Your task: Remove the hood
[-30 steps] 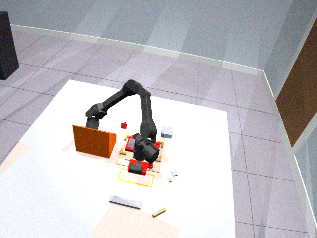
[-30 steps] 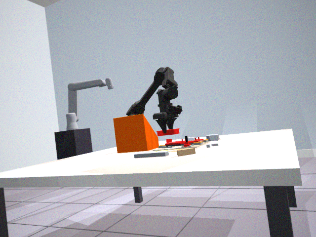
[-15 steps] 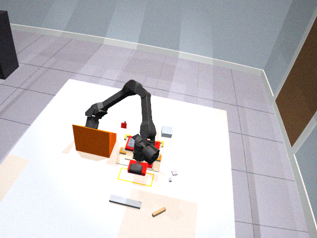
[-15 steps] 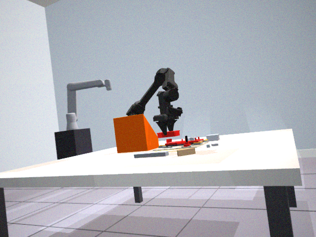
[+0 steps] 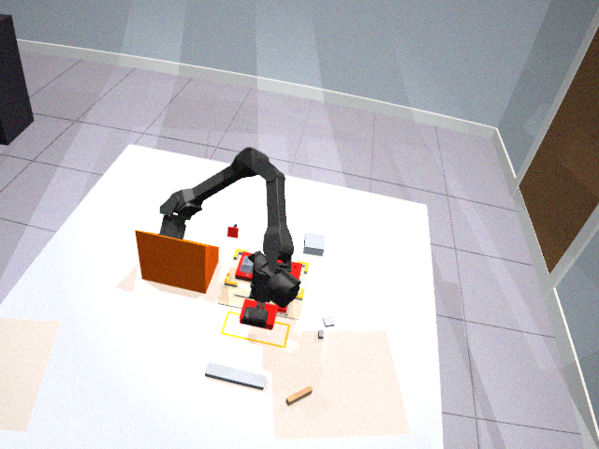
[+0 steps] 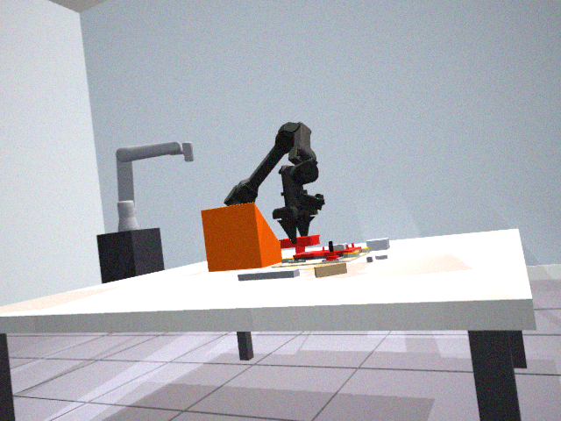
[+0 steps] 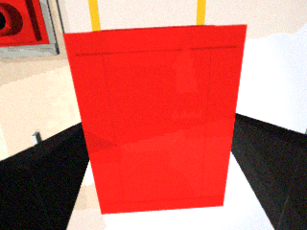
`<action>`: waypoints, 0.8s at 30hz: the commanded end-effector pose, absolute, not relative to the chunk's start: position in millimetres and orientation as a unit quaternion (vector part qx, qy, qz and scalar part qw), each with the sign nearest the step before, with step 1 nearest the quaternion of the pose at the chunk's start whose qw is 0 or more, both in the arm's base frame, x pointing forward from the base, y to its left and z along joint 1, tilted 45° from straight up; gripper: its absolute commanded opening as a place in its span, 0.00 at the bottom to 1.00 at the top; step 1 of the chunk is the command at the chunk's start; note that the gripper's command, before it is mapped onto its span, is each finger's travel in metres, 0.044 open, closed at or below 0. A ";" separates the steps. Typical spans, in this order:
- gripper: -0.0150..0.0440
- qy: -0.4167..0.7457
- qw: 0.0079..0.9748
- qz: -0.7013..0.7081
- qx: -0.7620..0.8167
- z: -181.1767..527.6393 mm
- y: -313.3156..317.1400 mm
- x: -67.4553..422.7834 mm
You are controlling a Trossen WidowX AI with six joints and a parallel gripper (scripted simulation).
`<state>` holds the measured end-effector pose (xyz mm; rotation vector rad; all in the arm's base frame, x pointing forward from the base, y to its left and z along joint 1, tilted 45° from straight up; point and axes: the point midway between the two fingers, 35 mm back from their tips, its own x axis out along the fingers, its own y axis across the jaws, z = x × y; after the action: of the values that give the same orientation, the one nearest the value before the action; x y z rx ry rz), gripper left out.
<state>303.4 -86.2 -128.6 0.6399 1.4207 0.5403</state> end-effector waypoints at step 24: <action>0.25 0.632 0.678 0.240 0.288 -141.6 -73.4 304.0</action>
<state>304.5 -75.2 -139.5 0.6406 1.4201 0.5412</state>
